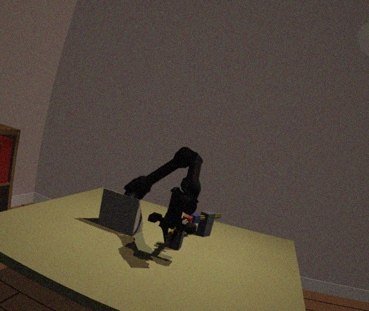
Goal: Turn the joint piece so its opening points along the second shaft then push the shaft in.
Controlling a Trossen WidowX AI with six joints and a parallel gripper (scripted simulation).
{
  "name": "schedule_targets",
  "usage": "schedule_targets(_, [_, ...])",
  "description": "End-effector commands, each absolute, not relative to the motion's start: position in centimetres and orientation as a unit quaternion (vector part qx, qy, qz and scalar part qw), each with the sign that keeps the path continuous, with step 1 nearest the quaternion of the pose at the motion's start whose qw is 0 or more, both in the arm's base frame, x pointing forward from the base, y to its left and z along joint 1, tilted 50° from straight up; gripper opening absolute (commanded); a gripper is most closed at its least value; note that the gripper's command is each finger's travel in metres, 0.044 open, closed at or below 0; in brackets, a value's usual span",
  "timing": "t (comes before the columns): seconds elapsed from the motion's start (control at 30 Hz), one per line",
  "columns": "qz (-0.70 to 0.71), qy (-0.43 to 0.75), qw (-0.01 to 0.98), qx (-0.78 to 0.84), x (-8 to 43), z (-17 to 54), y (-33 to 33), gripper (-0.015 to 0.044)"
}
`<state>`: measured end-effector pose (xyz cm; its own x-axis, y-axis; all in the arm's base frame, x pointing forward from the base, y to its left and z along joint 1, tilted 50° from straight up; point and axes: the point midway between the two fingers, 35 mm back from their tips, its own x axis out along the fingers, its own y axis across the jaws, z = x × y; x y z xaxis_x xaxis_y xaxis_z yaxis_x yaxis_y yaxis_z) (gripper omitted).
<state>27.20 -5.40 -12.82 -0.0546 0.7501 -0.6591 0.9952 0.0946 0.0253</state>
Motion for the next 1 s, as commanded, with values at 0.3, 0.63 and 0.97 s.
schedule_targets(0.3, [-0.228,0.689,0.265,0.634,27.0,-11.3,-3.9,0.0000])
schedule_targets(0.63, [-0.229,0.689,0.268,0.633,27.0,-10.7,-3.5,0.0000])
schedule_targets(0.97, [-0.229,0.689,0.268,0.633,27.0,-10.7,-3.5,0.0026])
